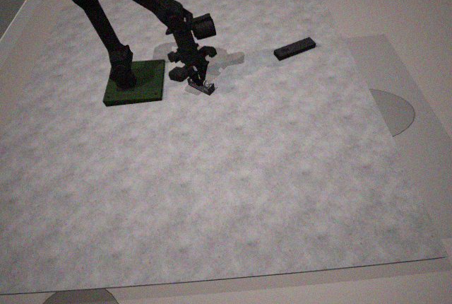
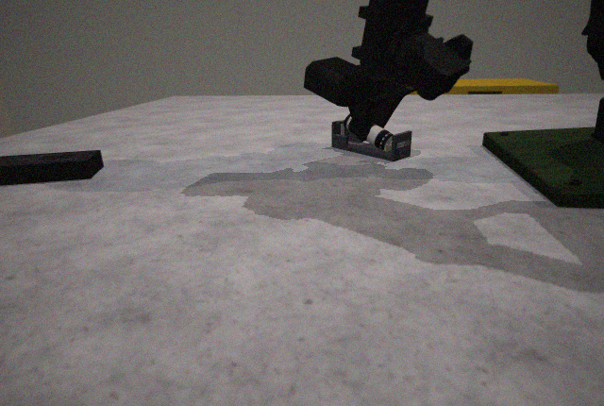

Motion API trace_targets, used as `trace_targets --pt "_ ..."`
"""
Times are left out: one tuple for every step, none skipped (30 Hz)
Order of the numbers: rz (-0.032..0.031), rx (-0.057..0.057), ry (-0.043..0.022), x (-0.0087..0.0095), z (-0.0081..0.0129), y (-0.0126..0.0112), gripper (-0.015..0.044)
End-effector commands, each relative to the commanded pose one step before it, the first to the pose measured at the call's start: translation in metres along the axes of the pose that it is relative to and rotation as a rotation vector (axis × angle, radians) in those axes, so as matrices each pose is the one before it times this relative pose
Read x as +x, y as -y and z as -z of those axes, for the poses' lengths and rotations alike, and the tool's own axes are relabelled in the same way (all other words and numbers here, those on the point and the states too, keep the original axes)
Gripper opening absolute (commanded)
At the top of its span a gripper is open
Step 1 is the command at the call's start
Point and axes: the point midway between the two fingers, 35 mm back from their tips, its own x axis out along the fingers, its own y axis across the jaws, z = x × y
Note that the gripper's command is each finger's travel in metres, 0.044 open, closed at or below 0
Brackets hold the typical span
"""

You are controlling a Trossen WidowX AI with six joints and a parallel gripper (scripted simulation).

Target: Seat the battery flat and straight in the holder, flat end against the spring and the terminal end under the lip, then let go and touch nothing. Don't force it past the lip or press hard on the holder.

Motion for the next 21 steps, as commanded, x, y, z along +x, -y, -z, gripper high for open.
trace_targets --pt "-0.00718 -0.016 0.05492 0.00336 -0.00403 -0.00032 0.0074" --pt "-0.00044 -0.0007 0.00768 0.00017 0.00021 0.00001 0.0074" --pt "-0.00045 -0.0007 0.00771 0.00016 0.0002 0.00001 0.0074" --pt "-0.00041 -0.0007 0.00772 0.00016 0.0002 0.00001 0.0074" --pt "-0.00036 -0.0006 0.00772 0.00015 0.00021 0.00001 0.0074" --pt "-0.00037 -0.0006 0.00777 0.00015 0.00019 0.00001 0.0074" --pt "-0.00033 -0.0006 0.00777 0.00014 0.0002 0.00001 0.0074" --pt "-0.00028 -0.0005 0.00778 0.00014 0.0002 0.00001 0.0074" --pt "-0.00028 -0.0005 0.00755 0.00013 0.00018 0.0 0.0074" --pt "-0.00024 -0.0005 0.00756 0.00012 0.00018 0.0 0.0074" --pt "-0.00019 -0.0004 0.00756 0.00012 0.00018 0.0 0.0074" --pt "-0.00019 -0.0004 0.00762 0.00011 0.00016 0.0 0.0074" --pt "-0.00015 -0.0004 0.00764 0.00011 0.00016 0.0 0.0074" --pt "-0.00011 -0.0003 0.00765 0.0001 0.00017 0.0 0.0074" --pt "-0.00011 -0.0003 0.00772 0.00009 0.00015 0.0 0.0074" --pt "-0.00007 -0.0003 0.00774 0.00009 0.00015 0.0 0.0074" --pt "-0.00003 -0.0002 0.00774 0.00008 0.00015 0.0 0.0074" --pt "-0.00002 -0.0002 0.00784 0.00012 0.00014 0.0 0.0074" --pt "0.00002 -0.0002 0.00786 0.00012 0.00014 0.0 0.0074" --pt "0.00007 -0.0001 0.00786 0.00011 0.00014 0.0 0.0074" --pt "0.00011 -0.0001 0.00784 0.00011 0.00014 0.0 0.0074"
